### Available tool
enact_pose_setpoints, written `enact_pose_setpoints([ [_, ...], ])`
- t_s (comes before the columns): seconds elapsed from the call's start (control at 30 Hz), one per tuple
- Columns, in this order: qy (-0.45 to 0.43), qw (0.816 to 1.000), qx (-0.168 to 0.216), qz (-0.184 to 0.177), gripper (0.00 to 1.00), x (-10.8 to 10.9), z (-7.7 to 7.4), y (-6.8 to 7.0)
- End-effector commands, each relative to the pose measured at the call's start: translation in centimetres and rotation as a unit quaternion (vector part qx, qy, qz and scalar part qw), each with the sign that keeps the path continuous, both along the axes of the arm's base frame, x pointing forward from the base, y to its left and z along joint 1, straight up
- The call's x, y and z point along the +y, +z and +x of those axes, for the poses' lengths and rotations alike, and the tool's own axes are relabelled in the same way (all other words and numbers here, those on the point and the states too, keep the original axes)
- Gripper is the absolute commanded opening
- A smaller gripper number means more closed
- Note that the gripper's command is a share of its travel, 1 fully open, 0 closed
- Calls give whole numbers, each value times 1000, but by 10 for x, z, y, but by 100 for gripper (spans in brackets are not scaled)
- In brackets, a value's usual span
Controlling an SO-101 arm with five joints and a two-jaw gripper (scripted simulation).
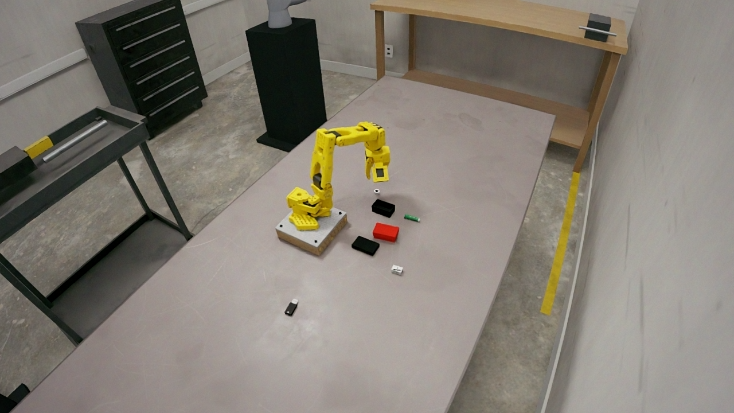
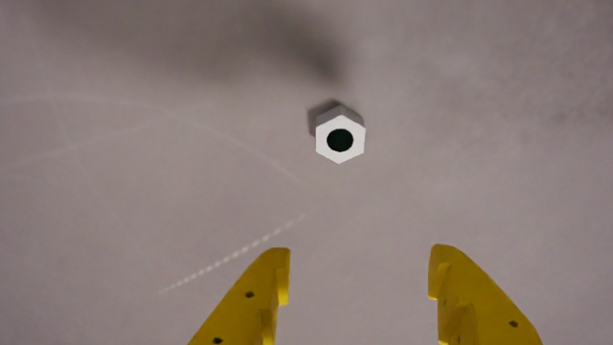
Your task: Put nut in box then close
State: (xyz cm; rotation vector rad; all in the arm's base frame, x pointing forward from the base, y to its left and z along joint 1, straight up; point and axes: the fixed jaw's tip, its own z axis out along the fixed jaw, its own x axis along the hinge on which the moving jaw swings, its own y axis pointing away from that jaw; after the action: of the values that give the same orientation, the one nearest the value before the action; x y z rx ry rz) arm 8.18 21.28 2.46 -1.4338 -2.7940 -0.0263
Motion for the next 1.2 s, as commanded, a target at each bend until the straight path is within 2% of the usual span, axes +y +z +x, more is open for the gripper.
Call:
enact_pose_setpoints([
  [0.0,7,1000,3,-8,19,-1,-3,-7],
  [0.47,7,1000,3,-8,19,-1,-2,-28],
  [0.83,7,1000,3,-8,19,-1,-3,-35],
  [1.17,7,1000,3,-8,19,-2,-3,-36],
])
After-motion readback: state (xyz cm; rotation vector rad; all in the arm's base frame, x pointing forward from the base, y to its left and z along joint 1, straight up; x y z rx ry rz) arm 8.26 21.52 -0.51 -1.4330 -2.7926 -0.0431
